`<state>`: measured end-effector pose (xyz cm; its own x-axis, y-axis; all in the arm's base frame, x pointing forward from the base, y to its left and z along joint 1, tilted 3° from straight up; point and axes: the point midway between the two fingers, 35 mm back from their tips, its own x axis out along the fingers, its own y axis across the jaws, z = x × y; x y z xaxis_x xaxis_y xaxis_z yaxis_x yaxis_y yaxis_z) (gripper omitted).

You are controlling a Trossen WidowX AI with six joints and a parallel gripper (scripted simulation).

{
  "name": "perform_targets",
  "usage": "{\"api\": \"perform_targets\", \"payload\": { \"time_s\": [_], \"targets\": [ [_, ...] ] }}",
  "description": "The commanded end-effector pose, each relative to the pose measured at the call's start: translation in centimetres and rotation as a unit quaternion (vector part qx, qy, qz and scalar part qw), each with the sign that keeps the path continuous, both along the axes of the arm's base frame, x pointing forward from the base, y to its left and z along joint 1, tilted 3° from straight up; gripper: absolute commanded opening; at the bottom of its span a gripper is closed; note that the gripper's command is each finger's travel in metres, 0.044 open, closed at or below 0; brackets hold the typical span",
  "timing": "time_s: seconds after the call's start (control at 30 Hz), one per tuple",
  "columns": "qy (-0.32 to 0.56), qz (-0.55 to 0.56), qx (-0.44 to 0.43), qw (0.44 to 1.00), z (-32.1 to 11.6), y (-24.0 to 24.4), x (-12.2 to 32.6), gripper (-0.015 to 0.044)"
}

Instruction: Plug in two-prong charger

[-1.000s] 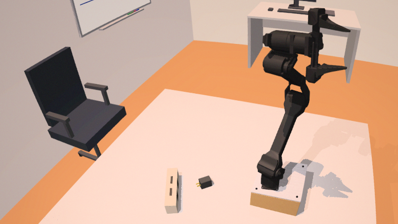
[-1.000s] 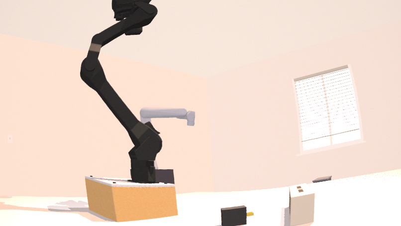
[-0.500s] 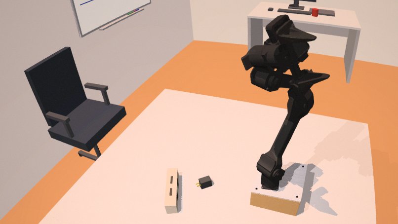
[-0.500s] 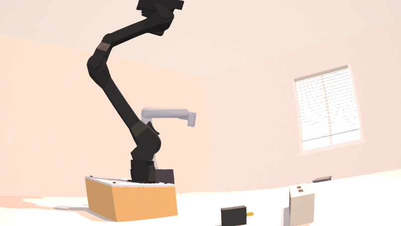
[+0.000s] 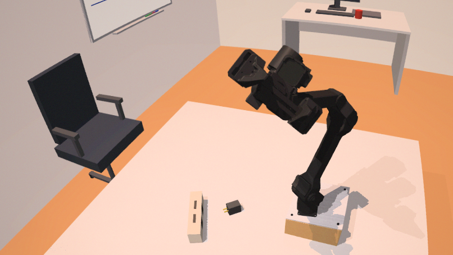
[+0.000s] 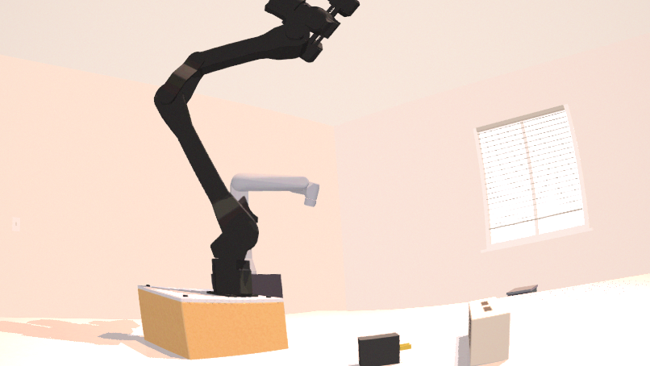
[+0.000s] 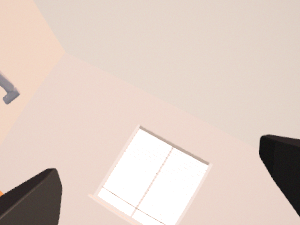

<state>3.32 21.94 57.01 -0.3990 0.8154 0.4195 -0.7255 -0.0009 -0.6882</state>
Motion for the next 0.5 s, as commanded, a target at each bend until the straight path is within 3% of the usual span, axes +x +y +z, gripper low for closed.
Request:
{"api": "perform_targets", "payload": {
  "time_s": [0.0, 0.47],
  "targets": [
    [0.039, -0.039, -0.014, 0.998, -0.9, 1.4, 2.8, 0.0440],
    [0.194, -0.223, -0.110, 0.949, -8.8, 4.5, 16.5, 0.0440]
  ]
}}
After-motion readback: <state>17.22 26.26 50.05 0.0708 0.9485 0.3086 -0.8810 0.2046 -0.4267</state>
